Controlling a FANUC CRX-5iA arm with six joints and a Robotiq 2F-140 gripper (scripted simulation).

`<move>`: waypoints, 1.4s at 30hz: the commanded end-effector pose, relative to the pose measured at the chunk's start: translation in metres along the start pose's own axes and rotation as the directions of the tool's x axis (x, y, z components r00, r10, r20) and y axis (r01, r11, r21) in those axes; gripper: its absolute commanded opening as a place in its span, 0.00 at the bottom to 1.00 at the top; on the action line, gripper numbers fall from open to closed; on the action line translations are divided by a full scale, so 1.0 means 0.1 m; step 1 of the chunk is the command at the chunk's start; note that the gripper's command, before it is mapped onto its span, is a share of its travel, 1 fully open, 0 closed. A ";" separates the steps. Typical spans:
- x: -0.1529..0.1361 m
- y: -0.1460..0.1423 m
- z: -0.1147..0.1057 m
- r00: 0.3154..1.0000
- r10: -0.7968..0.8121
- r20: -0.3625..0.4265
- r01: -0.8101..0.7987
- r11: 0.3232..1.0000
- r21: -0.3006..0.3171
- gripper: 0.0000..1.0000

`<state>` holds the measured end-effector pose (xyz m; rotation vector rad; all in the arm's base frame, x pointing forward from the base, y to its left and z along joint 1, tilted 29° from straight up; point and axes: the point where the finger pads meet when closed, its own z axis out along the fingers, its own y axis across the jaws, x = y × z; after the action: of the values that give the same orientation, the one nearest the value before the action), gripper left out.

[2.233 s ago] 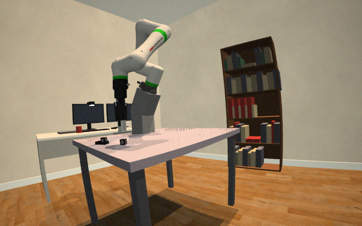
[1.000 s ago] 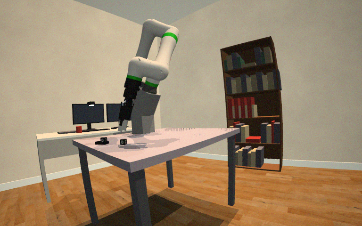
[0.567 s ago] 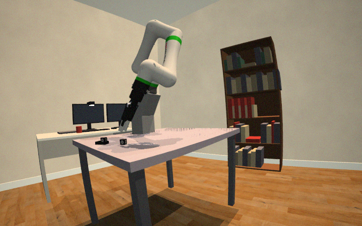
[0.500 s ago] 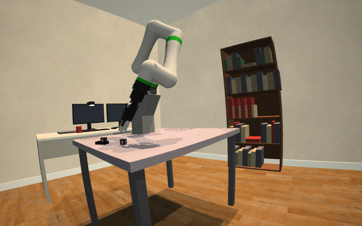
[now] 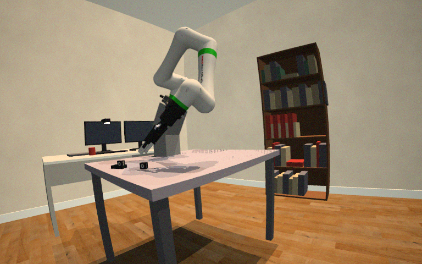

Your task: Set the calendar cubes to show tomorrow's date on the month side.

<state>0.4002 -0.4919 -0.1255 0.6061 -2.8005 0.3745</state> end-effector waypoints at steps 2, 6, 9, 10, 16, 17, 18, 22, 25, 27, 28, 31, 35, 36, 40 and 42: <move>-0.01 0.01 0.01 1.000 0.004 -0.020 -0.004 1.000 0.001 0.36; -0.01 0.01 0.01 1.000 0.004 -0.020 -0.004 1.000 0.001 0.36; -0.01 0.01 0.01 1.000 0.004 -0.020 -0.004 1.000 0.001 0.36; -0.01 0.01 0.01 1.000 0.004 -0.020 -0.004 1.000 0.001 0.36; -0.01 0.01 0.02 1.000 0.004 -0.020 -0.004 1.000 0.001 0.36; -0.02 0.01 0.02 1.000 0.004 -0.020 -0.004 1.000 0.001 0.36; -0.02 0.01 0.02 1.000 0.004 -0.020 -0.004 1.000 0.002 0.36; -0.04 0.01 0.04 1.000 0.004 -0.020 -0.004 1.000 0.002 0.36; -0.06 0.01 0.06 1.000 0.004 -0.020 -0.004 1.000 0.002 0.36; -0.07 0.01 0.08 1.000 0.004 -0.020 -0.004 1.000 0.001 0.36; -0.08 0.01 0.09 1.000 0.004 -0.020 -0.004 1.000 0.002 0.36; -0.09 0.01 0.10 1.000 0.004 -0.020 -0.004 1.000 0.002 0.36; -0.13 0.01 0.14 1.000 0.004 -0.020 -0.004 1.000 0.001 0.36; -0.15 0.01 0.15 1.000 0.004 -0.020 -0.004 1.000 0.002 0.36; -0.20 0.01 0.21 1.000 0.004 -0.020 -0.004 1.000 0.001 0.36; -0.23 0.01 0.24 1.000 0.004 -0.020 -0.004 1.000 0.002 0.36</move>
<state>0.4120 -0.4895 -0.1491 0.5942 -2.7828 0.3808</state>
